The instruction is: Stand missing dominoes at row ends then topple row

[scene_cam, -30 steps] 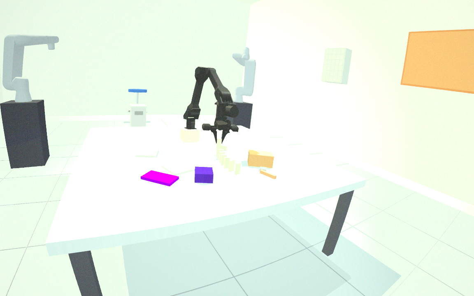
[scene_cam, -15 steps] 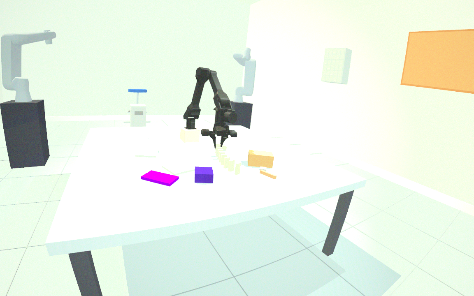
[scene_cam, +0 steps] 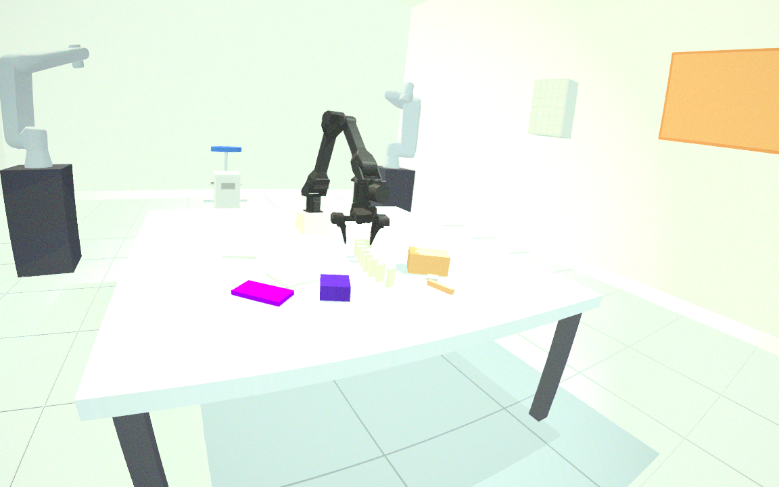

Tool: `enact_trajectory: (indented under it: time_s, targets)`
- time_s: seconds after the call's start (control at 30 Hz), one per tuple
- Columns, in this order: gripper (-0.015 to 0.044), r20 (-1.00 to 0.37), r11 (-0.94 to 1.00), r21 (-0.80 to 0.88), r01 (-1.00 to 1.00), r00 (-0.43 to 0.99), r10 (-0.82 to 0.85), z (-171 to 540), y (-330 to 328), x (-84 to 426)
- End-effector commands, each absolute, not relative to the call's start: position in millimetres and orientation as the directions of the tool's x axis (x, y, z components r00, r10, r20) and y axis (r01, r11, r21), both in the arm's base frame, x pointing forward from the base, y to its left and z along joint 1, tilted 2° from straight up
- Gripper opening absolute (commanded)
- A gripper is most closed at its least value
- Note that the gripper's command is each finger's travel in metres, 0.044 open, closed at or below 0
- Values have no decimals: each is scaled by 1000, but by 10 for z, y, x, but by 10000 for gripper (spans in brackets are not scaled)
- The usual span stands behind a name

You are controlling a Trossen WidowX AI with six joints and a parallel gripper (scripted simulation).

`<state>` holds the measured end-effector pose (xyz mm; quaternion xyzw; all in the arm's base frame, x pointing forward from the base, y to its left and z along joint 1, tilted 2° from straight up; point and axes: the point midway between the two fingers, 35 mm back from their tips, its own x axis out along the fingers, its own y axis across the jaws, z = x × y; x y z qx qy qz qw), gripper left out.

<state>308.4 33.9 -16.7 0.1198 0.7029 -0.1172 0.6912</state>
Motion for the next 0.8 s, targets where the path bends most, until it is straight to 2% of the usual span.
enact_trajectory:
  time_s: [0.0,0.27,0.53,0.6,0.67,0.77]
  targets:
    - [440,-1000,943,-1,334,-13,4,-140,338,3095]
    - [440,-1000,944,1,331,-15,6,1038,336,3125]
    - [440,-1000,950,2,313,-15,7,1108,355,3101]
    - [440,-1000,986,5,165,-15,8,966,523,3045]
    - [440,-1000,997,10,-72,-15,9,746,771,2924]
    - [440,-1000,919,17,-394,-17,11,449,1077,2690]
